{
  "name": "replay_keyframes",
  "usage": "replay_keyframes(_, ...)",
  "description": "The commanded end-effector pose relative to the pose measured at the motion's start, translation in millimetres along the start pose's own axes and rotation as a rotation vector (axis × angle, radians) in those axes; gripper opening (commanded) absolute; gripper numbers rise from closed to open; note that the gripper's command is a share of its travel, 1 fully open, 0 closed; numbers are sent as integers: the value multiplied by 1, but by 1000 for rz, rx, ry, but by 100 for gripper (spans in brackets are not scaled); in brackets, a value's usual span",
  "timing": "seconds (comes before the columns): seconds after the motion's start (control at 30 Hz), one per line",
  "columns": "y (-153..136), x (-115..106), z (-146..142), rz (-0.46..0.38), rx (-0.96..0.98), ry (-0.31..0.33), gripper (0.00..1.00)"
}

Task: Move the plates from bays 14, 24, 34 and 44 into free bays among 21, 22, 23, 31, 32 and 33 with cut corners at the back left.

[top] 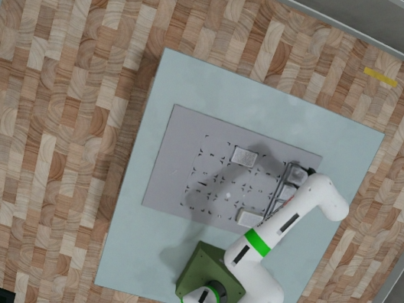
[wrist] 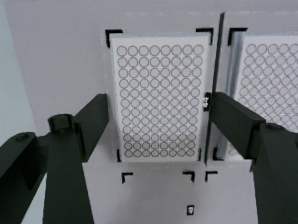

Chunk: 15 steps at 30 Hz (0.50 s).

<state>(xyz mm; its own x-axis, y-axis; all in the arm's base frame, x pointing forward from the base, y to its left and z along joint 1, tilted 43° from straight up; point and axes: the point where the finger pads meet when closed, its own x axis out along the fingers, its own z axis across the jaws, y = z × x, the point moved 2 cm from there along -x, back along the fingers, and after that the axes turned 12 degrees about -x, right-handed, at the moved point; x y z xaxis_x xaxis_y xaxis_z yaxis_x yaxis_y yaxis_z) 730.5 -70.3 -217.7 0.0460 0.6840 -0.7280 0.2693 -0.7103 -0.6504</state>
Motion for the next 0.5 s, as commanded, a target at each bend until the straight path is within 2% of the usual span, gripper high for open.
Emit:
replay_keyframes(0.0, 1, 2, -1, 2, 0, 2, 70)
replay_keyframes(0.47, 1, 3, -1, 2, 0, 2, 69)
